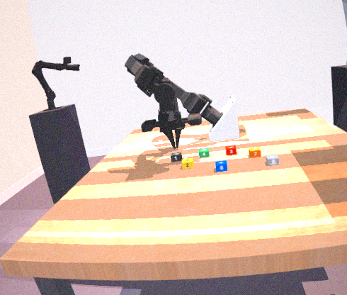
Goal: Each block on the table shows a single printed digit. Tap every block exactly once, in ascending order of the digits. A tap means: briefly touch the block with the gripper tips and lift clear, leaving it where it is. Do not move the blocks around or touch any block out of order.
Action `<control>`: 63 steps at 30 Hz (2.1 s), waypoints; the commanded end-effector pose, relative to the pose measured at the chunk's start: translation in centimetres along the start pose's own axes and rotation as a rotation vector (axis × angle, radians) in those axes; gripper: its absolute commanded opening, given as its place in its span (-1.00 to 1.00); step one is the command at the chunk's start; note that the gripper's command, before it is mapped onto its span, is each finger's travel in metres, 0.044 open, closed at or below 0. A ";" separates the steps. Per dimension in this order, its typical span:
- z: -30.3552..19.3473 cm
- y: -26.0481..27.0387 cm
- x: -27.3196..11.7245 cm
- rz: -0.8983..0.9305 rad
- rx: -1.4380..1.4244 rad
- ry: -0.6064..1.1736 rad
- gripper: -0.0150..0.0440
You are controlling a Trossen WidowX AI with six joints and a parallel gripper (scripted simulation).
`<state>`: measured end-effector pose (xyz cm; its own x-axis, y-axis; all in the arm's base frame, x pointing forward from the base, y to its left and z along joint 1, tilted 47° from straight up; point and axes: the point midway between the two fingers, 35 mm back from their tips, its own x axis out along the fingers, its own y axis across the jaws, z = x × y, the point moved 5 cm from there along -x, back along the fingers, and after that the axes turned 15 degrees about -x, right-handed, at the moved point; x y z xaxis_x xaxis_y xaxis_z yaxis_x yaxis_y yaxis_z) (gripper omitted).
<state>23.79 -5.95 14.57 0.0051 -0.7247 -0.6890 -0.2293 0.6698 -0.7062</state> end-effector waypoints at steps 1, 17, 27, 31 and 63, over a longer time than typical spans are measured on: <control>-0.2 0.1 0.9 -0.003 -0.009 0.008 -0.42; -0.3 0.1 2.5 -0.005 -0.009 0.009 -0.42; -0.2 0.1 -0.7 -0.003 -0.009 0.008 -0.42; 0.1 0.2 -5.2 0.005 -0.011 0.006 -0.42; 8.4 2.9 -2.3 0.001 -0.007 0.004 -0.42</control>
<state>31.56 2.17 15.59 0.0255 -0.7164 -0.6972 -0.2268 0.6751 -0.7020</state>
